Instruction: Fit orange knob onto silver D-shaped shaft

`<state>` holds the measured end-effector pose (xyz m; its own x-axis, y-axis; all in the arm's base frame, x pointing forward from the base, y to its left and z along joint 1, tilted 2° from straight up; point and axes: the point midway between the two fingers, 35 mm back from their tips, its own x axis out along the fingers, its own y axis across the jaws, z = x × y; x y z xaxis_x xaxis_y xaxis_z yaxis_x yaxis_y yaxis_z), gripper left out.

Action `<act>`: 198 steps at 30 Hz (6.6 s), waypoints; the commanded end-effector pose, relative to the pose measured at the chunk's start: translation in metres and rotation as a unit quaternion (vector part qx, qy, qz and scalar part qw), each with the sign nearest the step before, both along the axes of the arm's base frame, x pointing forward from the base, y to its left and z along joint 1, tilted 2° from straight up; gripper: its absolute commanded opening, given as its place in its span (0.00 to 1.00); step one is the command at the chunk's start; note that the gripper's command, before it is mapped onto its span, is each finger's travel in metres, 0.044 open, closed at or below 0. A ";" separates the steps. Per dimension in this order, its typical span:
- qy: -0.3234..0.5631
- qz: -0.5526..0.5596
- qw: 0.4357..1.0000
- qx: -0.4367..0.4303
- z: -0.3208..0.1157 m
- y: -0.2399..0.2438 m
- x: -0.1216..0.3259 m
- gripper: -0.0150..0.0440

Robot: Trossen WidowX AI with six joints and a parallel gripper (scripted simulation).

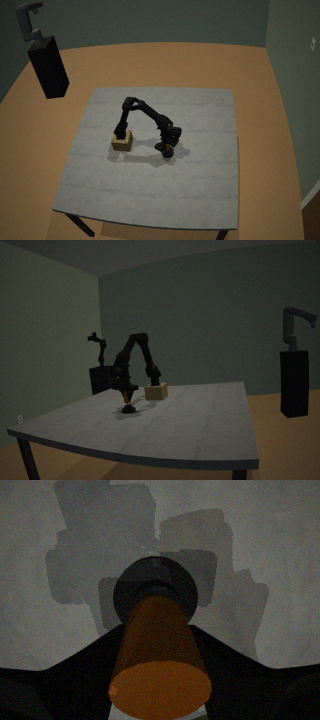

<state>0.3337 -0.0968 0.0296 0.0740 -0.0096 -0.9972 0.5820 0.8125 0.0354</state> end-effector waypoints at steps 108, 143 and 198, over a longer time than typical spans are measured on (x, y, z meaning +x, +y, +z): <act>0.001 0.210 0.978 -0.015 -0.001 0.000 0.001 0.25; 0.002 0.311 0.950 -0.022 -0.001 0.000 0.000 0.25; 0.002 0.408 0.912 -0.030 0.000 0.000 0.001 0.25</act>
<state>0.3336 -0.0979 0.0297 0.0740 -0.0097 -0.9972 -0.2123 0.9769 -0.0252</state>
